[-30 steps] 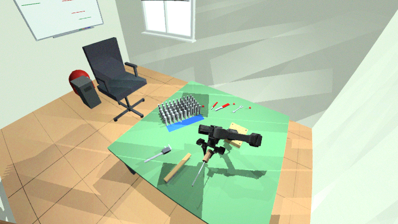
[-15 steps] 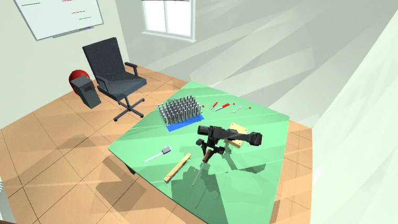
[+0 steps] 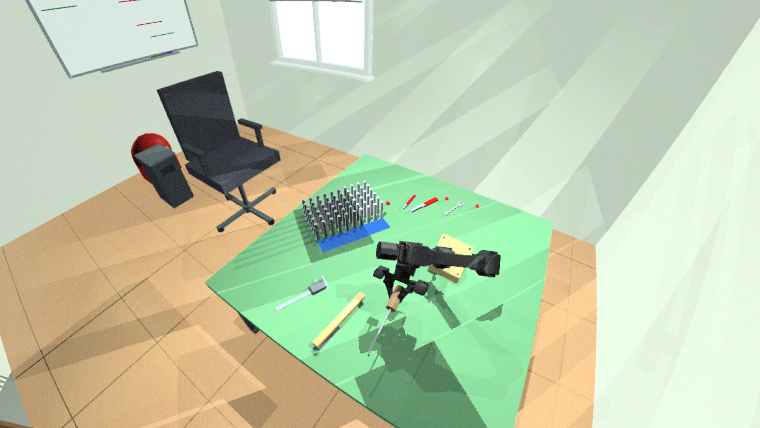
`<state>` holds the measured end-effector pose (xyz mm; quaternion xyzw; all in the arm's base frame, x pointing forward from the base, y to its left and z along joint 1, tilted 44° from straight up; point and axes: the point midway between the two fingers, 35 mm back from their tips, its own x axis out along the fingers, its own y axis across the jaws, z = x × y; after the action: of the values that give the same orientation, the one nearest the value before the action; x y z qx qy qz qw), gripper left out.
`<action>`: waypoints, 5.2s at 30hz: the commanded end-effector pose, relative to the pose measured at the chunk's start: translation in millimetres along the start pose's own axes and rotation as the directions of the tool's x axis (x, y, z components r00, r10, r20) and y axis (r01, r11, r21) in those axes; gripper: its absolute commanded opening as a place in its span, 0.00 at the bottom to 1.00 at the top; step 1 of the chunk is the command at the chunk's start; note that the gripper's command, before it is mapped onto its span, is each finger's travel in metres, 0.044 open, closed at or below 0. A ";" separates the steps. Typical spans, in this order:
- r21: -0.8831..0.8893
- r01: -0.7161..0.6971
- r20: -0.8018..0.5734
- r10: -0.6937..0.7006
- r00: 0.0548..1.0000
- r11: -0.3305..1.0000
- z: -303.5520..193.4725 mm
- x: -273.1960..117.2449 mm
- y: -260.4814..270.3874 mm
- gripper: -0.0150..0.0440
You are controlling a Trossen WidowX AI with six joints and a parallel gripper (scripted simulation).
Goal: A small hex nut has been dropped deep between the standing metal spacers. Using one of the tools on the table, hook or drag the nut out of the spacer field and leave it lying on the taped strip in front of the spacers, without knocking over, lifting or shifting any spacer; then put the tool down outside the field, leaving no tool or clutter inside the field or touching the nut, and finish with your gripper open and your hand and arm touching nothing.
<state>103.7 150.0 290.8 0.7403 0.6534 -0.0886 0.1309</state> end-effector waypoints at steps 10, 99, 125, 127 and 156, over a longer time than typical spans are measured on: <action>-0.002 0.004 0.015 -0.004 1.000 1.000 5.1 4.9 2.6 0.25; -0.031 0.009 0.072 -0.007 0.997 0.999 31.8 41.1 14.9 0.25; -0.037 0.003 0.073 0.000 0.997 0.999 37.0 52.4 16.7 0.25; -0.037 0.002 0.073 0.001 0.997 0.999 37.4 53.3 16.8 0.25; -0.041 -0.007 0.066 0.010 0.998 0.999 41.7 65.9 17.3 0.25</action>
<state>130.4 196.1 232.9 0.7351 0.6488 -0.0996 0.1695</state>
